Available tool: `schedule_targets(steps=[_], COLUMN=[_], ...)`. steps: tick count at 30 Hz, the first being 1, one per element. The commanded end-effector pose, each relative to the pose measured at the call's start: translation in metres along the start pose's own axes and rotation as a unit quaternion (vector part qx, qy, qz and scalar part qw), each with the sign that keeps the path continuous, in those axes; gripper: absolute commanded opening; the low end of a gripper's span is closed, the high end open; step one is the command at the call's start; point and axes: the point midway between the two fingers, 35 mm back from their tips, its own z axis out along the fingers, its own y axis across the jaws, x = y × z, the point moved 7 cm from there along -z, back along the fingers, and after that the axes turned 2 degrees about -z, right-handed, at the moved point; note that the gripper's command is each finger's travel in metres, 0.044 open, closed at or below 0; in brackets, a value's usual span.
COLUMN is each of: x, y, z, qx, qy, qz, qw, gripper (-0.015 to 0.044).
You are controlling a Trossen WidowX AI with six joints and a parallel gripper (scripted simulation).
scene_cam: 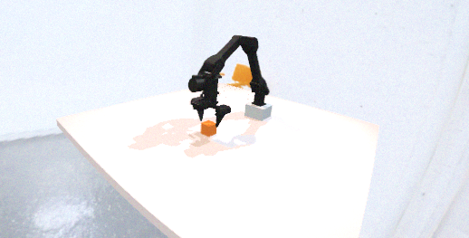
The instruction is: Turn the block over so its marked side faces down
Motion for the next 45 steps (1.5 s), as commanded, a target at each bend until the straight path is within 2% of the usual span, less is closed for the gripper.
schedule_targets(steps=[1,8,16,35,39,45], x=[0.002,0.003,0.003,0.003,0.002,0.002], y=[0.0,0.0,0.0,0.0,0.0,0.0], z=[0.01,0.018,0.018,0.018,-0.001,-0.012], qx=[0.003,0.003,0.003,0.003,0.003,0.003], qy=[0.005,0.005,0.005,0.005,0.005,0.005], qz=[0.002,0.002,0.002,0.002,0.002,0.002], qw=[1.0,1.0,1.0,1.0,1.0,1.0], gripper=[0.044,0.044,0.023,0.0103,0.0,0.0])
